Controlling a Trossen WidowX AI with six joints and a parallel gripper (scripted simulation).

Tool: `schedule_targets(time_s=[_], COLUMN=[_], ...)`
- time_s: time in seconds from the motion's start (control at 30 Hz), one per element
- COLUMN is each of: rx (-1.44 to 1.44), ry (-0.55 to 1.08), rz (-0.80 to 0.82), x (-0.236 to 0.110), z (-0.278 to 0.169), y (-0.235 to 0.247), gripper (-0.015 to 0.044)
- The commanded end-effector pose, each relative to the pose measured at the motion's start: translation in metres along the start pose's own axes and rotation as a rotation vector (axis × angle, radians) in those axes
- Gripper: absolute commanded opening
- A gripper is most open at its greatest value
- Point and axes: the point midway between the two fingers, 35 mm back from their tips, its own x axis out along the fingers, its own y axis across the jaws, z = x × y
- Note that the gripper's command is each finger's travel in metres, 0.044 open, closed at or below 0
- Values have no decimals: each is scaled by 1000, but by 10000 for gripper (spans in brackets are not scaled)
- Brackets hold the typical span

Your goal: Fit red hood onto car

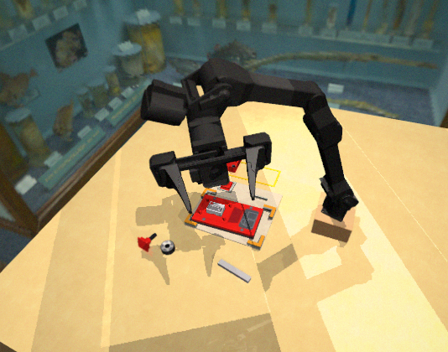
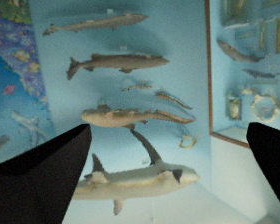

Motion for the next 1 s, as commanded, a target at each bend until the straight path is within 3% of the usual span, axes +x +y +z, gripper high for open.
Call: schedule_targets(time_s=[0.0,0.03,0.1,0.43,0.7,0.97], rx=[0,0,-10,-344,-695,-1008], ry=[0,0,-18,-206,-435,-767], rz=[0,0,21,245,421,527], x=[0,0,-2,-61,-145,-241], z=[0,0,5,79,152,233], y=[0,0,6,76,119,130], gripper=[414,387,440,440,440,440])
